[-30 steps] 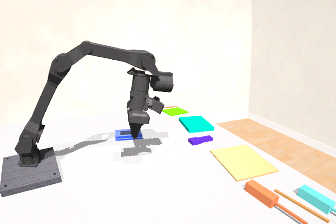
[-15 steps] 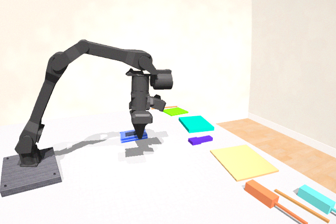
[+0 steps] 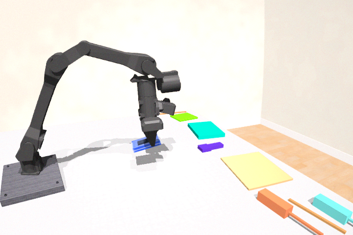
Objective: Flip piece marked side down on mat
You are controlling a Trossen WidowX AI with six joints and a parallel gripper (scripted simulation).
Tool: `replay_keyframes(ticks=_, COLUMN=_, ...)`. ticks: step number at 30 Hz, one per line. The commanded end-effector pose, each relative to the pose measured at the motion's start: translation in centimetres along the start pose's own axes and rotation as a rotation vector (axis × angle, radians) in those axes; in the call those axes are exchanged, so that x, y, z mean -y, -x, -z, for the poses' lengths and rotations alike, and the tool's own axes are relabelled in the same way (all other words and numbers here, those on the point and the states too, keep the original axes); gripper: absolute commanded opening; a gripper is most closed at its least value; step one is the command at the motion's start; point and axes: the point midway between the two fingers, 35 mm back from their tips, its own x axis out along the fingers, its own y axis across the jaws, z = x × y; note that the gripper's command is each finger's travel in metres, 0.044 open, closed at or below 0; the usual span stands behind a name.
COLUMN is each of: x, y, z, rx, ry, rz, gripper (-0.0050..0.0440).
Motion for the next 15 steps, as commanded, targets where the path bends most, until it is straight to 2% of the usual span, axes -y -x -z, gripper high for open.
replay_keyframes(ticks=1, x=0.1, y=0.5, z=-0.4, rx=0.065, ry=0.007, rz=0.002, gripper=0.0000)
replay_keyframes(ticks=5, x=0.1, y=0.5, z=-0.9, rx=0.119, ry=0.009, rz=0.001, gripper=0.0000)
replay_keyframes(ticks=7, x=0.1, y=0.5, z=-0.9, rx=0.119, ry=0.009, rz=0.001, gripper=0.0000)
replay_keyframes(ticks=8, x=-0.1, y=0.0, z=-0.7, rx=0.075, ry=0.003, rz=-0.002, gripper=0.0000)
replay_keyframes(ticks=15, x=-0.1, y=0.0, z=-1.7, rx=0.168, ry=0.006, rz=-0.003, gripper=0.0000)
